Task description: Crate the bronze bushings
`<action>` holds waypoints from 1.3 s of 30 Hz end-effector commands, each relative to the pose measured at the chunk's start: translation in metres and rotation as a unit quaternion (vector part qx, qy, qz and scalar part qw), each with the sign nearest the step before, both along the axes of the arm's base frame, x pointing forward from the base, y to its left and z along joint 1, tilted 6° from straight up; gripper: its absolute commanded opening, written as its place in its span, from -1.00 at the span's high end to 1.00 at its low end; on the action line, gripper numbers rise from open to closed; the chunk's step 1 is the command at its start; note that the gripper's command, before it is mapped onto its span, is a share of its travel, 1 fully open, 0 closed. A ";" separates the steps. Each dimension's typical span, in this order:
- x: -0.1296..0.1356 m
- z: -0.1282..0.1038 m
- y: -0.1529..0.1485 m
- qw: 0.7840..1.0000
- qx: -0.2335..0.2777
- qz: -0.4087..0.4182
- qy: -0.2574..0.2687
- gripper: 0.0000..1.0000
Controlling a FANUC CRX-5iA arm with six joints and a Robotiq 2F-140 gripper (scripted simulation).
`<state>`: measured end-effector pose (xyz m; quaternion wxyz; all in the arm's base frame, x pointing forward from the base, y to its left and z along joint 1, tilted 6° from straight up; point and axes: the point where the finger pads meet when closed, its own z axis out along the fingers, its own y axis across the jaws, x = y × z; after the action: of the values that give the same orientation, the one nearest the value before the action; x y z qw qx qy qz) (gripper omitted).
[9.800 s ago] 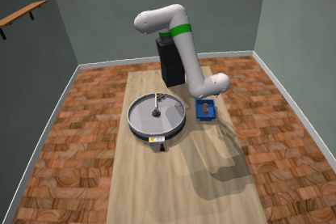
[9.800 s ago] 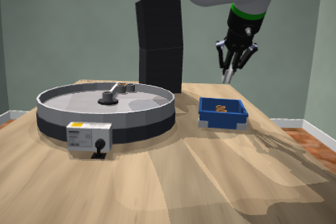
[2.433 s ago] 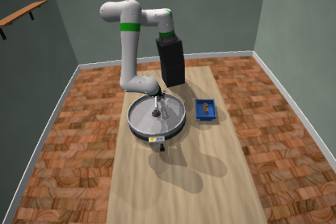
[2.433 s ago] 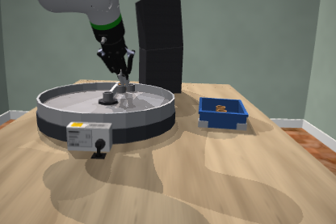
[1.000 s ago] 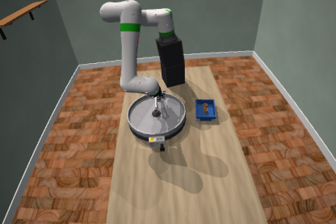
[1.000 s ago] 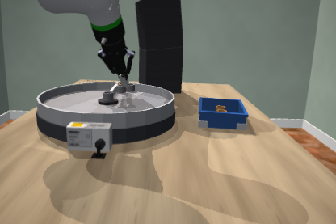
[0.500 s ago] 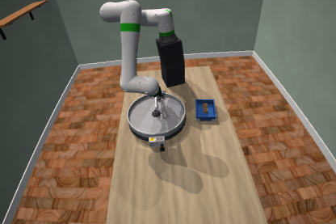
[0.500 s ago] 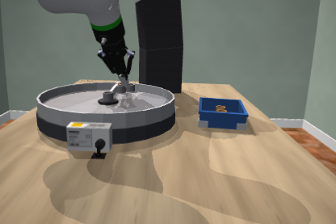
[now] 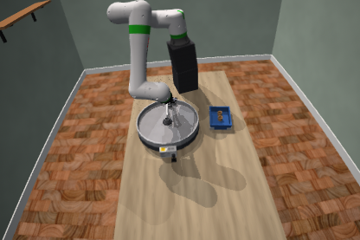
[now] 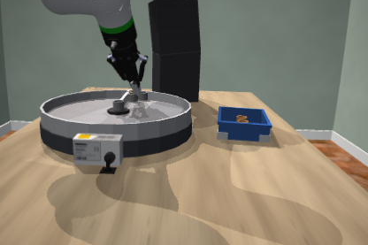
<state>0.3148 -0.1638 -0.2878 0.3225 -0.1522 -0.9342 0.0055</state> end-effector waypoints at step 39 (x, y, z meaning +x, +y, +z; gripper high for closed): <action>-0.001 0.063 0.006 1.000 -0.001 0.000 0.000 1.00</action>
<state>0.3134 -0.1574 -0.2248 0.3225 -0.1521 -0.9343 0.0061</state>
